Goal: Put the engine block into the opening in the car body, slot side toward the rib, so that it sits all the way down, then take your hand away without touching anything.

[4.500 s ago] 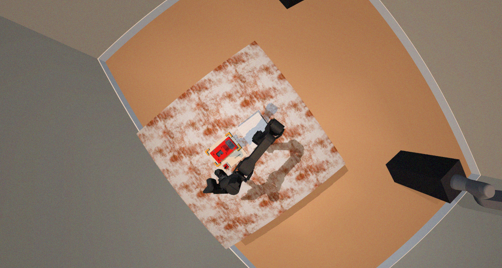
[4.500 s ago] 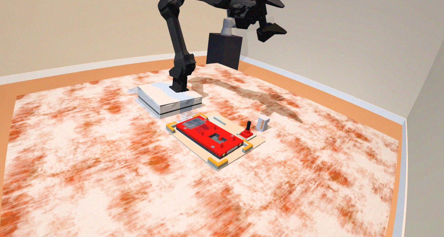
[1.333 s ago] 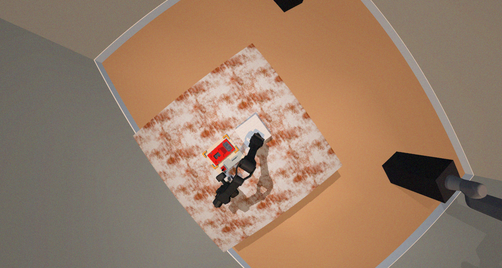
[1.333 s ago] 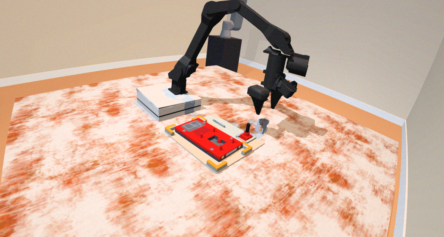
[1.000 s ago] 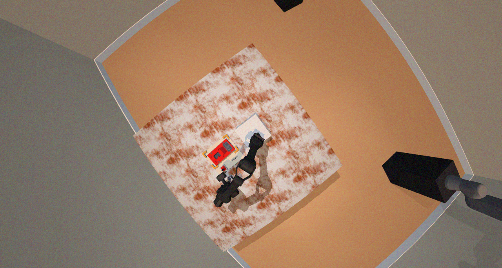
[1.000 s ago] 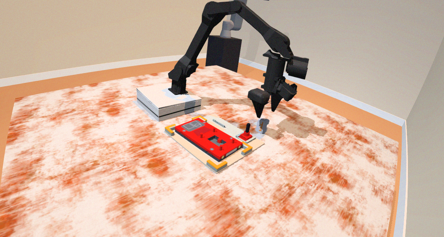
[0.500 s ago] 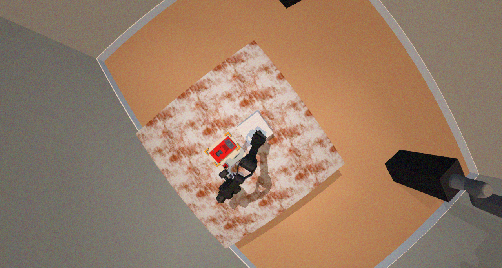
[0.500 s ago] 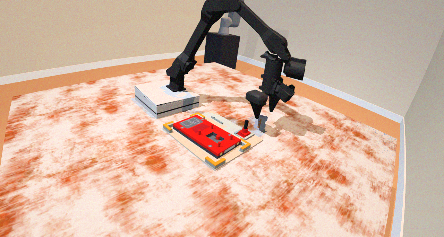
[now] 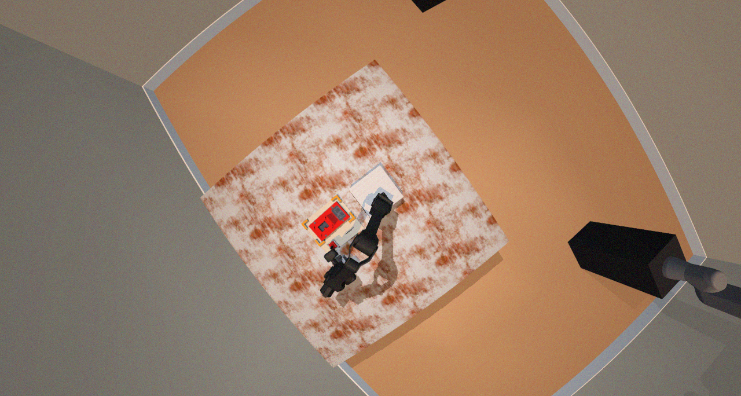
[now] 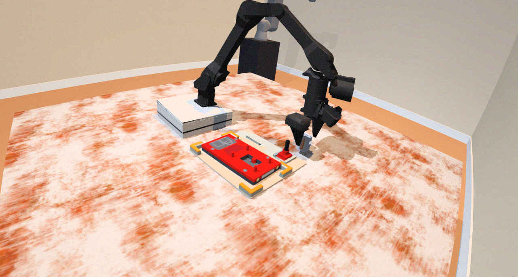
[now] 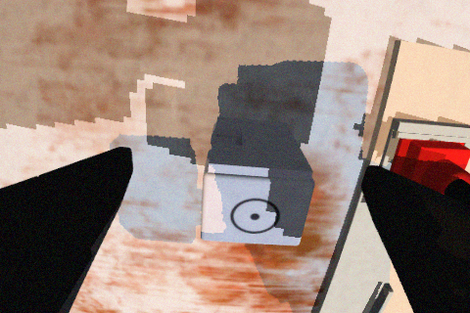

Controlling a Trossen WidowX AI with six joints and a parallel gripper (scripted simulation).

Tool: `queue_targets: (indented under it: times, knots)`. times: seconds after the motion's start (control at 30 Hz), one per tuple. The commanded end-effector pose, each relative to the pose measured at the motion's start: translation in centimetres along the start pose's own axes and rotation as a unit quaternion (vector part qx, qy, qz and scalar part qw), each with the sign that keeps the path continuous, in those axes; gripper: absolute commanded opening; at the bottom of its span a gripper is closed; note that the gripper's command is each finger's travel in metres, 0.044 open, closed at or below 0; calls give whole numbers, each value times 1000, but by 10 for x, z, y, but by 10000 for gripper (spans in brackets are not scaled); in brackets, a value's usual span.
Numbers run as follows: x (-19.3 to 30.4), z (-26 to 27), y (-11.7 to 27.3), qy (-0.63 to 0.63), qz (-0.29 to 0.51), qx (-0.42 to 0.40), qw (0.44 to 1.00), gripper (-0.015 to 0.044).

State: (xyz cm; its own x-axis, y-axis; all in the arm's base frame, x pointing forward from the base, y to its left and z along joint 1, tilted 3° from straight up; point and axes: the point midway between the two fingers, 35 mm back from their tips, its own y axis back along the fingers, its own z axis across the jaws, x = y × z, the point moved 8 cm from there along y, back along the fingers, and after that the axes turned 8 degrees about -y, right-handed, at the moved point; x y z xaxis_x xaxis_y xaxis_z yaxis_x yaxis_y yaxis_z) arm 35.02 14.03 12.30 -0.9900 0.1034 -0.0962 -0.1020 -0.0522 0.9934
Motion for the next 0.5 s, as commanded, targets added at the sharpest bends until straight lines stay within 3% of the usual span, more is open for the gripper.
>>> queue_targets:
  times: [0.0, 0.33, 0.47]
  knots:
    - [3, -1, -12, -1, 11, 4, 1000, 440]
    - [4, -2, -21, -2, 11, 4, 1000, 440]
    - [4, -2, -21, -2, 11, 4, 1000, 335]
